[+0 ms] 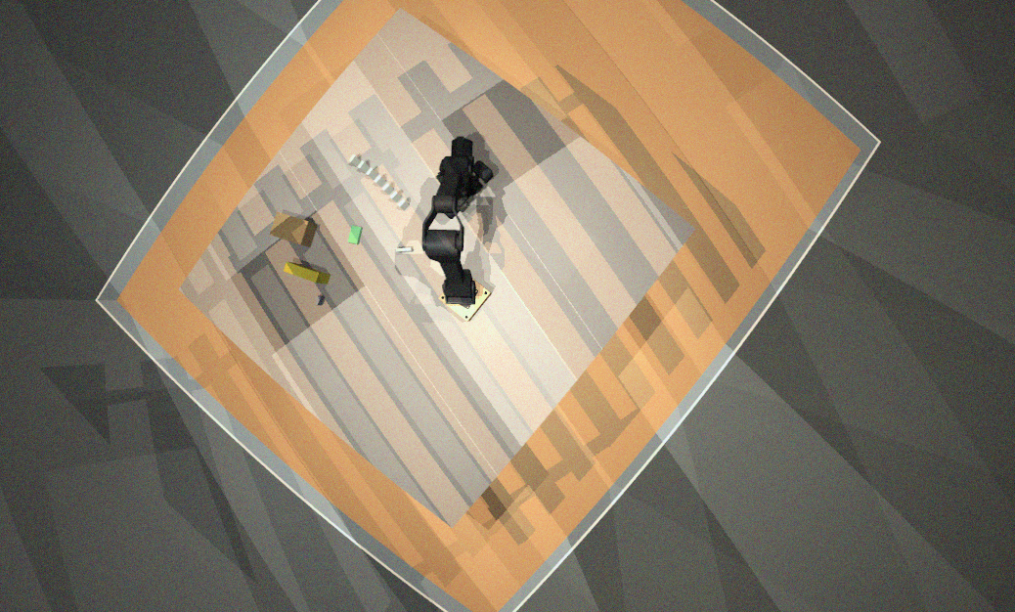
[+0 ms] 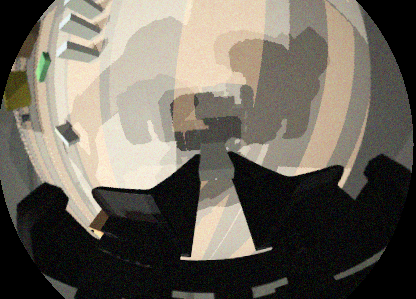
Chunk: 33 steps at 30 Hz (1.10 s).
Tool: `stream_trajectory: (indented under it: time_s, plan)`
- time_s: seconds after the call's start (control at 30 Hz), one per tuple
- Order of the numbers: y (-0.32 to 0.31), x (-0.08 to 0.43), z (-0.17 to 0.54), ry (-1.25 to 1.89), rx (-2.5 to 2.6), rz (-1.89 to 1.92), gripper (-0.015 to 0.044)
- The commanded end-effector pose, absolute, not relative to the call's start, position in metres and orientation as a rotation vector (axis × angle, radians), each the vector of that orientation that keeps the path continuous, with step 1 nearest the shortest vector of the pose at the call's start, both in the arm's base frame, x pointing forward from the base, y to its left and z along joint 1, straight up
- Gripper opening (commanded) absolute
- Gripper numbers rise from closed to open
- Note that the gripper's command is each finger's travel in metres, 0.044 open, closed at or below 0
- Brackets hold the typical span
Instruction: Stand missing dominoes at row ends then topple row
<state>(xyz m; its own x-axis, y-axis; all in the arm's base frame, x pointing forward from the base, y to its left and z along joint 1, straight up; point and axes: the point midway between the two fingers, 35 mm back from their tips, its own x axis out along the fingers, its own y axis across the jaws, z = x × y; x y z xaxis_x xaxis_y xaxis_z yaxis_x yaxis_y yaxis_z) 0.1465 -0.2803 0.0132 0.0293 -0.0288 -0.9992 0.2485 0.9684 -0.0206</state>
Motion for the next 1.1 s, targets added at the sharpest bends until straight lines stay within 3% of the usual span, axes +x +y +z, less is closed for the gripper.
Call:
stream_trajectory:
  time_s: [0.0,0.2,0.47,0.9,1.07]
  plan:
    - [-0.287,0.152,0.057,1.504,0.154,-0.225,0.0107]
    - [-0.278,0.141,0.129,1.537,0.191,-0.229,0.0107]
    - [-0.276,0.143,0.132,1.538,0.192,-0.229,0.0107]
    - [-0.164,0.276,0.133,1.527,0.211,-0.229,0.0107]
    - [-0.148,0.286,0.133,1.528,0.215,-0.232,0.0107]
